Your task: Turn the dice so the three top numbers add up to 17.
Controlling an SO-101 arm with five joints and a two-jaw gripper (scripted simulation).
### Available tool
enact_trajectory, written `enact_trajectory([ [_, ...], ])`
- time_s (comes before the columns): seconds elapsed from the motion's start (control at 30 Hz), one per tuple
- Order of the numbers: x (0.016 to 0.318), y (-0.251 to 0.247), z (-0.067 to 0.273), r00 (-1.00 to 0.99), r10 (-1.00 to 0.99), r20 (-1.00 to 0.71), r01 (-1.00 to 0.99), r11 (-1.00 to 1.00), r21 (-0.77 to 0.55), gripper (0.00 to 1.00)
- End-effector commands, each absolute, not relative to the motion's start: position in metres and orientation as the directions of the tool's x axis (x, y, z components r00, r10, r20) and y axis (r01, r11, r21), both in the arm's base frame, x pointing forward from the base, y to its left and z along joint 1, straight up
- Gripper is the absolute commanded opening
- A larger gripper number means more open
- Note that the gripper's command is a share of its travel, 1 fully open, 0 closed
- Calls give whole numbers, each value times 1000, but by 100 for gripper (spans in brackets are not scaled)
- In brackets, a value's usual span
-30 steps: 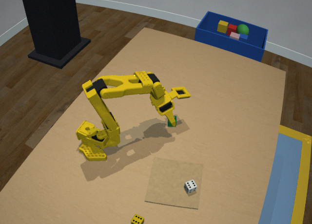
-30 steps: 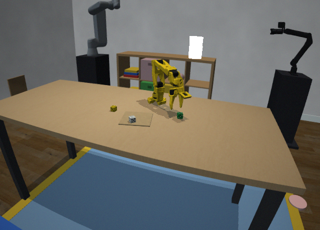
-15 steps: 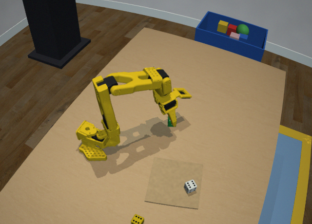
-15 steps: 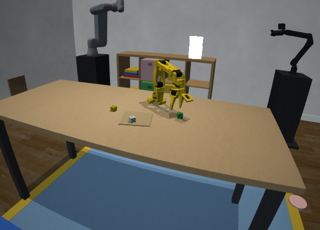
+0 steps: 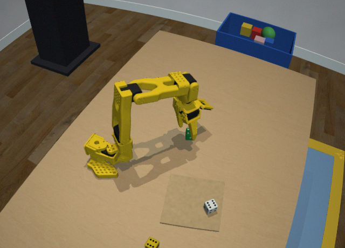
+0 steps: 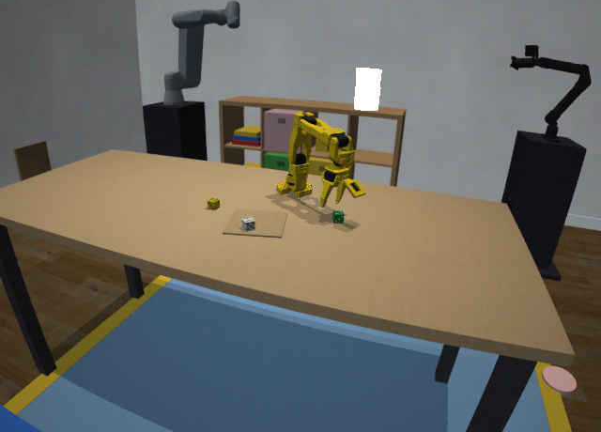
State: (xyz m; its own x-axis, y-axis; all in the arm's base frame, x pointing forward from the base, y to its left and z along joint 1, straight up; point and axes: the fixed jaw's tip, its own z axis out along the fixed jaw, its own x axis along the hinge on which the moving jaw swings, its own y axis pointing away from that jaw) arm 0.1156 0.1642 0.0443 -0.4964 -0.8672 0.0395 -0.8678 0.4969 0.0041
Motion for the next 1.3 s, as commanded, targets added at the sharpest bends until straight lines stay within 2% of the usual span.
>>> enact_trajectory([
  [0.0,118,171,53,-460,-884,81,-887,462,13,31],
  [0.8,118,171,53,-460,-884,81,-887,462,13,31],
  [1.27,119,172,40,-460,-884,81,-887,462,13,31],
])
